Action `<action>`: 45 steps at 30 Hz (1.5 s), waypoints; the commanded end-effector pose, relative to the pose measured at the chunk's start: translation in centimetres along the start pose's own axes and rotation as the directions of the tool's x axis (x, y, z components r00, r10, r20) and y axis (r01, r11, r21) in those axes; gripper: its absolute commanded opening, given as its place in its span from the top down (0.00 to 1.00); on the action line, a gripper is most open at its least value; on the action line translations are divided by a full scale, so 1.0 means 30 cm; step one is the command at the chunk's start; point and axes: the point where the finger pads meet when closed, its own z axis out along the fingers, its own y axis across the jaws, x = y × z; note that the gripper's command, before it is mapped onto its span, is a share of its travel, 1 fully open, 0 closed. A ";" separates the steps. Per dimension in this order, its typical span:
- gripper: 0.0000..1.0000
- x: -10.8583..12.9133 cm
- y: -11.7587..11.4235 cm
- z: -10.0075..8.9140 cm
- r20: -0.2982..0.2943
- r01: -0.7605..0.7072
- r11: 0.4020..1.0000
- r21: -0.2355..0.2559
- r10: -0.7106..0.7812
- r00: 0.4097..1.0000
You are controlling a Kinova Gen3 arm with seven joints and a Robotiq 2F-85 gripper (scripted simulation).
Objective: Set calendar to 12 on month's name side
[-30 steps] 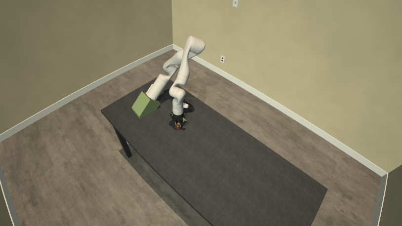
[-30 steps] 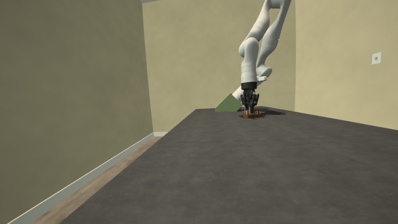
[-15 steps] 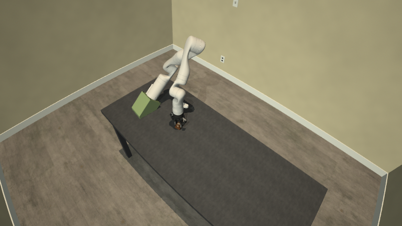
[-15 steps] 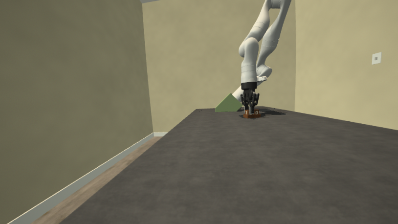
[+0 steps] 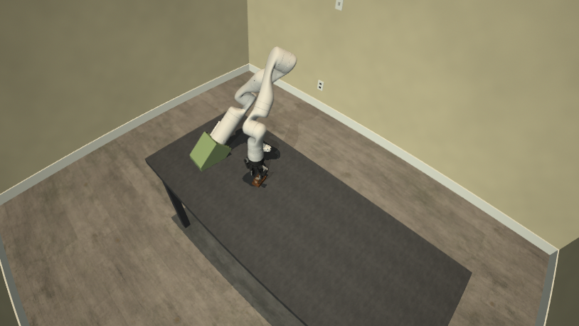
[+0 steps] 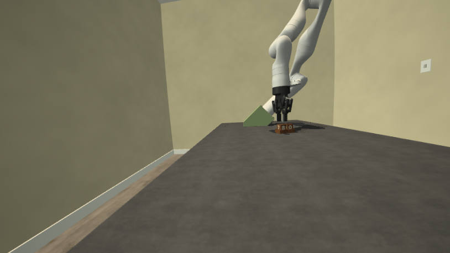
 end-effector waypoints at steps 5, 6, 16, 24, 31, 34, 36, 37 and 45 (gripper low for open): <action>0.54 -0.010 0.017 -0.110 0.019 0.006 1.000 -0.012 -0.006 1.000; 0.54 -0.010 0.016 -0.127 0.019 0.006 1.000 -0.012 -0.006 1.000; 0.54 -0.009 0.015 -0.206 0.019 0.006 1.000 -0.012 -0.006 1.000; 0.00 -0.009 0.015 -0.206 0.019 0.006 1.000 -0.012 -0.006 1.000; 0.00 -0.009 0.015 -0.206 0.019 0.006 1.000 -0.012 -0.006 1.000; 0.00 -0.009 0.015 -0.206 0.019 0.006 1.000 -0.012 -0.006 1.000; 0.00 -0.009 0.015 -0.206 0.019 0.006 1.000 -0.012 -0.006 1.000; 0.00 -0.009 0.015 -0.206 0.019 0.006 1.000 -0.012 -0.006 1.000; 0.00 -0.008 0.015 -0.220 0.019 0.006 1.000 -0.012 -0.006 1.000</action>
